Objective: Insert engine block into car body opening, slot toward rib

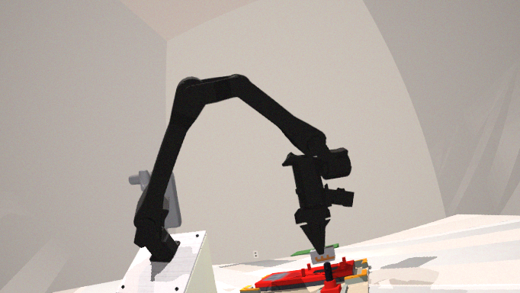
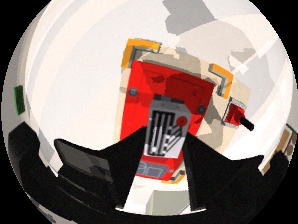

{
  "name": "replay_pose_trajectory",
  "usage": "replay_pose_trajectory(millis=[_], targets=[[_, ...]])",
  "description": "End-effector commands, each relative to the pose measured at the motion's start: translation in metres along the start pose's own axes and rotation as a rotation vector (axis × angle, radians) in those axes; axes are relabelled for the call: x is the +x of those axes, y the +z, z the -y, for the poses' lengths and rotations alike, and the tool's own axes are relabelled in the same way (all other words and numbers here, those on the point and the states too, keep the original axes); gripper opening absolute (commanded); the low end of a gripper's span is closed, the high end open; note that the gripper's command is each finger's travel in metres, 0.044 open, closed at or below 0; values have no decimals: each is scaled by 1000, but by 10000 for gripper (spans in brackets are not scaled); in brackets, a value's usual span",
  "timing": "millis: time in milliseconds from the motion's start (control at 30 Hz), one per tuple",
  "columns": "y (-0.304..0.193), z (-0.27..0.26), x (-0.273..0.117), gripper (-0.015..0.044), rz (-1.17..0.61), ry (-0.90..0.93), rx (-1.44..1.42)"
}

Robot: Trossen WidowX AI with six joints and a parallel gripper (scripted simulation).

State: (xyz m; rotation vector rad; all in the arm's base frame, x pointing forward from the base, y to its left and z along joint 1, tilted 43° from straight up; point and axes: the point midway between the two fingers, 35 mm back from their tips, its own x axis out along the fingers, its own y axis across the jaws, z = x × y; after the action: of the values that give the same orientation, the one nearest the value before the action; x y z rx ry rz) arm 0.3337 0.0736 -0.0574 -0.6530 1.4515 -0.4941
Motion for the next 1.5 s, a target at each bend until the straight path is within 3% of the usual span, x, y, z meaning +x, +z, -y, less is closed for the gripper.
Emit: replay_pose_trajectory(millis=[0,367,933,1467], targets=[[0,0,0,158,0,5,16],[0,-1,0,158,-1,5,279],[0,-1,0,158,0,5,-45],[1,-1,0,158,-1,5,262]])
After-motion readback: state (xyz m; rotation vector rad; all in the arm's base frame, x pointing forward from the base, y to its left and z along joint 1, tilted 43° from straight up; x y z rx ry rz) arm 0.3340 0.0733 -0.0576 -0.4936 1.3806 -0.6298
